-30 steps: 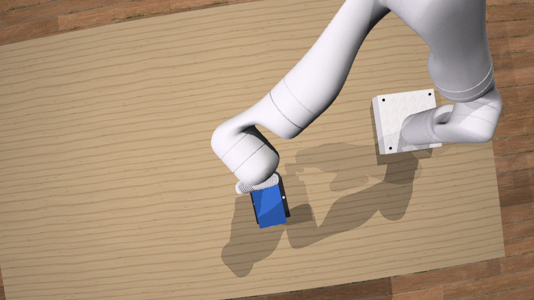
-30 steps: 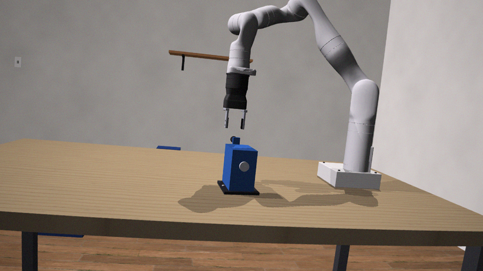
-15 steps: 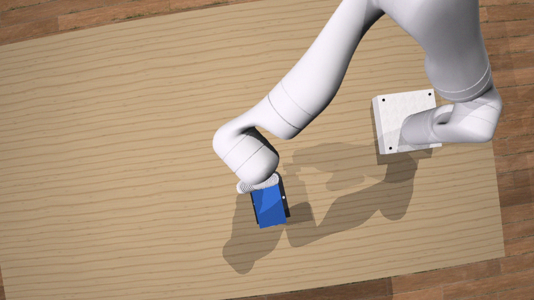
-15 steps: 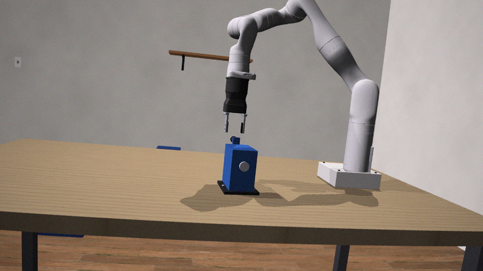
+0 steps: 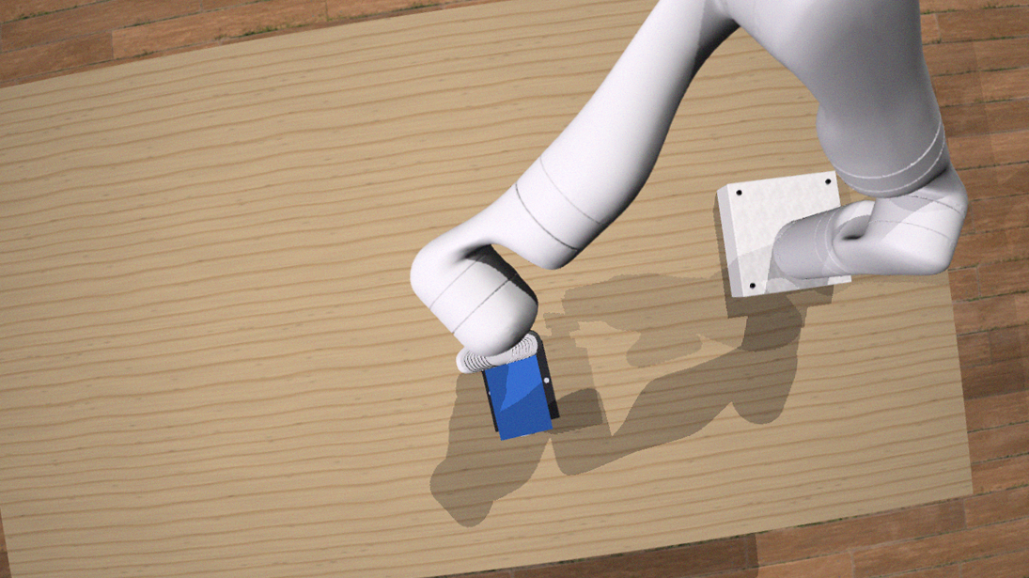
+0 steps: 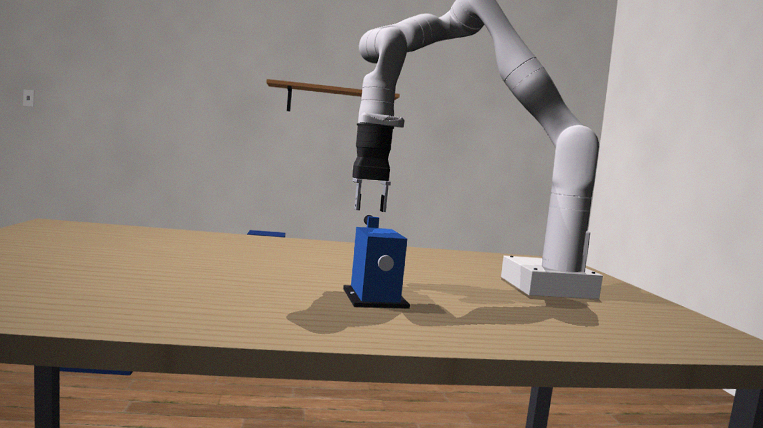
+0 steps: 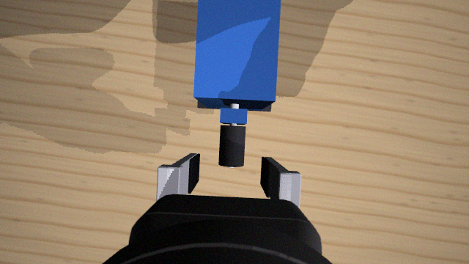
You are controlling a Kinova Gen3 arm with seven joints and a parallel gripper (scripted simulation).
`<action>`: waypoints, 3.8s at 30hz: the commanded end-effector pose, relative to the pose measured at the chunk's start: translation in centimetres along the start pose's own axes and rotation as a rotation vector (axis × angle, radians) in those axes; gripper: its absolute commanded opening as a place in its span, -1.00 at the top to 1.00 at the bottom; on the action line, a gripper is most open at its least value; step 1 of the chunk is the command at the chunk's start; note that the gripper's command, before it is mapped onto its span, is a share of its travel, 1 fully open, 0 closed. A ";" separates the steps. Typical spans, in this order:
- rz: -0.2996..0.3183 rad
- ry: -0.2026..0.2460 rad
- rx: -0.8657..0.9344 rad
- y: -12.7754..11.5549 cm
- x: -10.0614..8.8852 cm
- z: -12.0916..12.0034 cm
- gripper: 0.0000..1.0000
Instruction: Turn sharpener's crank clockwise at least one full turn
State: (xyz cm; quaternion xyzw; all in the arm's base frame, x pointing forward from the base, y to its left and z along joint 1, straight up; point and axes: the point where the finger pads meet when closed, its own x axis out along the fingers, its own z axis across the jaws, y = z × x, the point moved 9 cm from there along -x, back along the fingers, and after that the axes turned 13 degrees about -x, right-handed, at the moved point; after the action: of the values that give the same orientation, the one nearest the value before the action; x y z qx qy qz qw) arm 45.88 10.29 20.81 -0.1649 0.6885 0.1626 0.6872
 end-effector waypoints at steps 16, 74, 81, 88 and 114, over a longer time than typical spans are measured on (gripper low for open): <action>-0.001 -0.002 0.000 0.0 -0.1 0.0 -0.93; -0.001 -0.002 0.000 0.0 -0.1 0.1 -0.93; -0.001 -0.002 0.000 0.0 -0.1 0.1 -0.93; -0.001 -0.002 0.000 0.0 -0.1 0.1 -0.93; -0.001 -0.002 0.000 0.0 1.4 0.1 -0.93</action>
State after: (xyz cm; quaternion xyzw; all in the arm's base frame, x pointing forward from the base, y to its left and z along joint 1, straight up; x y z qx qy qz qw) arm 46.00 10.25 19.53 -0.1648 0.6875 0.1616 0.6885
